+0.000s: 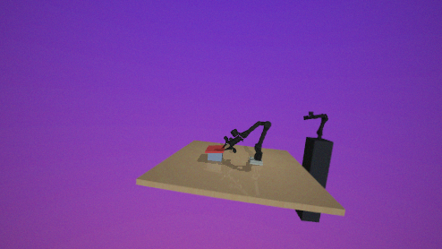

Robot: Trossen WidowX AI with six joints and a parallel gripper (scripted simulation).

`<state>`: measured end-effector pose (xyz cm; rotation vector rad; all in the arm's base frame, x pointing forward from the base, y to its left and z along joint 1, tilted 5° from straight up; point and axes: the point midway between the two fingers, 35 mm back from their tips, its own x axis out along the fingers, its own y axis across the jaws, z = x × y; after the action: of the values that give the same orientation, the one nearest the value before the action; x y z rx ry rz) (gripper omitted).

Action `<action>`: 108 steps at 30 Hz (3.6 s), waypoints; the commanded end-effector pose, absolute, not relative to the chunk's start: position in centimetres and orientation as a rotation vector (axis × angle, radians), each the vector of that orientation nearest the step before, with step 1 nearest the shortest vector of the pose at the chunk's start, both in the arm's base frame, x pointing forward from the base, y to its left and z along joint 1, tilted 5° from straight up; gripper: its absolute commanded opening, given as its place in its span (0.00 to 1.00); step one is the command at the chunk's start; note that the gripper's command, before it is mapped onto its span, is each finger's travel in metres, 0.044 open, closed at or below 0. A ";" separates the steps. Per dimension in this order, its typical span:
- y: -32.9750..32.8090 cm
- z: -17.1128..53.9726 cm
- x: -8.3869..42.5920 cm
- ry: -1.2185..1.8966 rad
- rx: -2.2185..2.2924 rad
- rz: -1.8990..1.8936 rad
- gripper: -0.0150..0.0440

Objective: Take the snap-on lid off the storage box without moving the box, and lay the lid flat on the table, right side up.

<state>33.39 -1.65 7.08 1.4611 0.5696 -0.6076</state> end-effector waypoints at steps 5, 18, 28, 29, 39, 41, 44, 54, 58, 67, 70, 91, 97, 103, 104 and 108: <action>-1.6 7.7 33.4 0.570 1.461 -0.607 0.25; -1.6 9.4 33.7 0.569 1.462 -0.607 0.25; -1.5 10.7 34.1 0.569 1.462 -0.607 0.25; -1.5 10.8 34.1 0.569 1.462 -0.607 0.25; -1.5 12.1 34.7 0.569 1.462 -0.606 0.25; -1.5 12.4 34.9 0.569 1.462 -0.606 0.25; -1.5 12.8 35.1 0.569 1.462 -0.606 0.25; -1.4 14.0 35.4 0.568 1.462 -0.606 0.25; -1.4 14.6 35.4 0.568 1.462 -0.606 0.25; -1.4 15.7 35.4 0.568 1.462 -0.606 0.25; -1.4 16.1 35.5 0.568 1.462 -0.606 0.25; -1.3 18.9 35.6 0.568 1.462 -0.606 0.25; -1.3 19.6 35.7 0.568 1.462 -0.606 0.25; -1.2 20.4 35.7 0.568 1.462 -0.606 0.25; -1.2 20.5 35.7 0.568 1.462 -0.606 0.25; -1.2 21.1 35.7 0.568 1.462 -0.606 0.25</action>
<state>35.42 -1.16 19.94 1.4542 0.5892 -0.6170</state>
